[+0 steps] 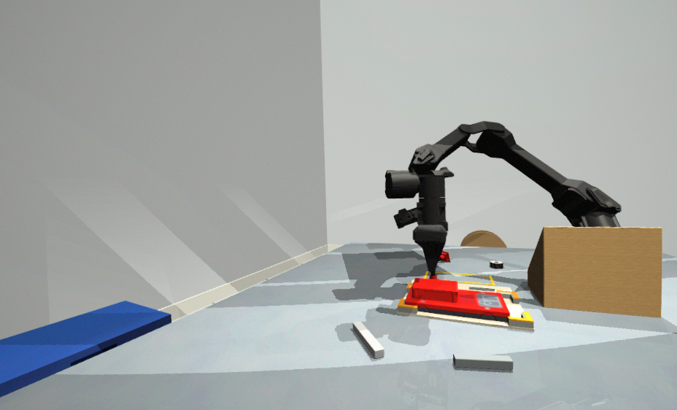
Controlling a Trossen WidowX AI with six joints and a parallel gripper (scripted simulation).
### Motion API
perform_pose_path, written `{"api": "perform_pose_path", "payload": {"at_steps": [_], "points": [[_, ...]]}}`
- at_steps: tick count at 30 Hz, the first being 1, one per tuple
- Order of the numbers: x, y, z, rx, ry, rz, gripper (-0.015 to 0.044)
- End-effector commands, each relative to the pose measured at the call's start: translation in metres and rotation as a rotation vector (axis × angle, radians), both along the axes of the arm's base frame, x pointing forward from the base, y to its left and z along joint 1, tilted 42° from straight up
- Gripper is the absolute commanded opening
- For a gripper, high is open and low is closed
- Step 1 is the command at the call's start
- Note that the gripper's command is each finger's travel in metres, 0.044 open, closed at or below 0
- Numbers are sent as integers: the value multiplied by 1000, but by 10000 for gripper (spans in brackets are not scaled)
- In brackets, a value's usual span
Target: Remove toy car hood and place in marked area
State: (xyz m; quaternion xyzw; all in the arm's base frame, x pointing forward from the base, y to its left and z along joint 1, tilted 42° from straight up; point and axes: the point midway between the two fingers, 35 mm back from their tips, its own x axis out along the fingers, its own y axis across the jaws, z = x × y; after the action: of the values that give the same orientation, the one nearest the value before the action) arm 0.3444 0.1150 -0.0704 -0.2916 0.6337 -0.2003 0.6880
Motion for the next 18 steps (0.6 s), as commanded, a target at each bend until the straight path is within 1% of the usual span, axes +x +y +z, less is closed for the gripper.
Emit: {"api": "perform_pose_path", "payload": {"at_steps": [1,18], "points": [[-1,-4,-6,-9,8,4,440],[0,-15,-16,-10,8,4,440]]}}
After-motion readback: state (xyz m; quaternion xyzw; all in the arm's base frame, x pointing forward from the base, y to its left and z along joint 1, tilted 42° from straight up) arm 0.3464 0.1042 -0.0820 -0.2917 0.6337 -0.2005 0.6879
